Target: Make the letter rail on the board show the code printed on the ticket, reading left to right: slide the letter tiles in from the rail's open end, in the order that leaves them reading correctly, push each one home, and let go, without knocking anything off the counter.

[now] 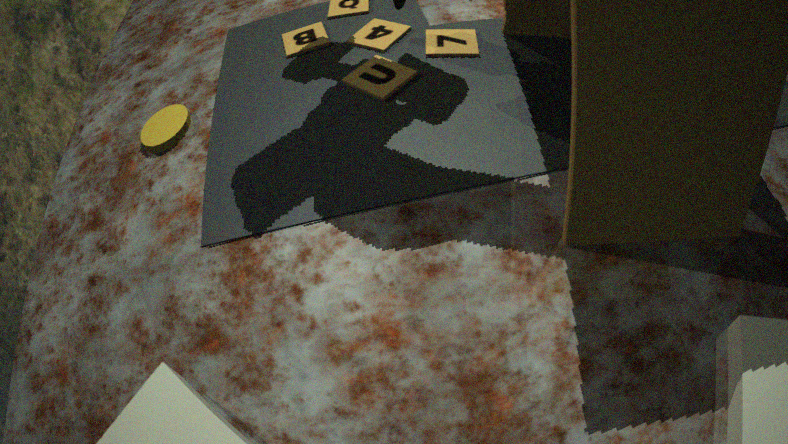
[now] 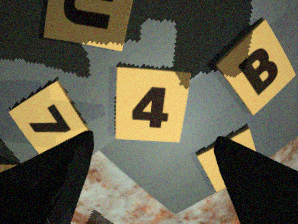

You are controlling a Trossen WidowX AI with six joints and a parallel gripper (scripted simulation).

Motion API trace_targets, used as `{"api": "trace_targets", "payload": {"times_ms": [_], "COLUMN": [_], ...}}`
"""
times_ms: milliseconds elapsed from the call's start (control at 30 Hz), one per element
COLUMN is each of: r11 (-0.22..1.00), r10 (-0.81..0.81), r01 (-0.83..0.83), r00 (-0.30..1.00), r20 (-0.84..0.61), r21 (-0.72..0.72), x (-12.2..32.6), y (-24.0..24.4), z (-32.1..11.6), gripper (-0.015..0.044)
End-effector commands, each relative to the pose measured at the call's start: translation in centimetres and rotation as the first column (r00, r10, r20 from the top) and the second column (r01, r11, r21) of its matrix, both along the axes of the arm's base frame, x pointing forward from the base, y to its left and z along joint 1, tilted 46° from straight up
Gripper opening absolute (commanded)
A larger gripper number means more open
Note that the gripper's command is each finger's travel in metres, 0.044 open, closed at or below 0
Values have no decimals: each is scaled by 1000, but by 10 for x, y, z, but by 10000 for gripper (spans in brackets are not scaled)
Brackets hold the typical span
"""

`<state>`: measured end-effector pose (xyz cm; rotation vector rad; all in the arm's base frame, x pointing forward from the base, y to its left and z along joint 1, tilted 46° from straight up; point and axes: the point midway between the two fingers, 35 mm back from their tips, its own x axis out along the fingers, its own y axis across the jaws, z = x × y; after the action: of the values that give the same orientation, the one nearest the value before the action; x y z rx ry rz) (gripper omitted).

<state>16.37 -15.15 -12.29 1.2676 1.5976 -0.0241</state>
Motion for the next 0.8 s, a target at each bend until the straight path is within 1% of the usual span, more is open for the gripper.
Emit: {"api": "trace_targets", "payload": {"times_ms": [0, 100, 267, 767], "r11": [1000, 1000, 1000, 1000], "r10": [-7, -7, -7, -7], "r01": [7, 7, 7, 7], "r00": [1000, 1000, 1000, 1000], "r20": [-10, -10, -9, -9], "r21": [-8, -8, -6, -6], "x": [0, 1, 4, 5], "y": [-2, 2, 22, 27], "z": [-2, -5, -23, -26], "gripper": [340, 340, 340, 340]}}
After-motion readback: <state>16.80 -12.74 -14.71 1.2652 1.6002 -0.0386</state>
